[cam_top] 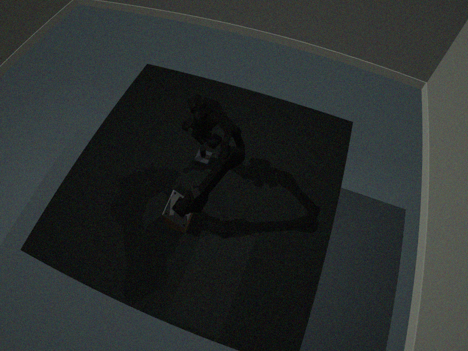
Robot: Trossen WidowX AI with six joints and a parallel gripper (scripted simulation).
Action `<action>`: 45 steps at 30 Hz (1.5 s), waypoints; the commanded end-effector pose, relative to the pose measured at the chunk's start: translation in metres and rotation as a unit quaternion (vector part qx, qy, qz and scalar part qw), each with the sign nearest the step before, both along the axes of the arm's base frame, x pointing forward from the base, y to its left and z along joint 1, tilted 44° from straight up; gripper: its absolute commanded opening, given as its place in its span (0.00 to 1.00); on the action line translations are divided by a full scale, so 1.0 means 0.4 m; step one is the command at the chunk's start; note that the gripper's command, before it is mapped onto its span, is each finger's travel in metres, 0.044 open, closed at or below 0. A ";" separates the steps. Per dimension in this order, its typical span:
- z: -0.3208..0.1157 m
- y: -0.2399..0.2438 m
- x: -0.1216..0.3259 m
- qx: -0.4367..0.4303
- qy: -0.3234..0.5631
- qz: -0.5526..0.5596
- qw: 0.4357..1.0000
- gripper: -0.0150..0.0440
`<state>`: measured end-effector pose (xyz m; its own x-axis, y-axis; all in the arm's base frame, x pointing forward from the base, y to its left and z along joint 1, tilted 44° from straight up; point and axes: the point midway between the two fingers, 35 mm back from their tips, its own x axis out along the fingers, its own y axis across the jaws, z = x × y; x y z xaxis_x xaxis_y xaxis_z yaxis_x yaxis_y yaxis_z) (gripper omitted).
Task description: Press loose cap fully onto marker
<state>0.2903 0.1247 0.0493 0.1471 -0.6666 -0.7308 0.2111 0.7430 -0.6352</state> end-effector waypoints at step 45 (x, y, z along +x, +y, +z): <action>-0.069 -0.064 0.019 -0.021 0.096 0.111 0.989 0.25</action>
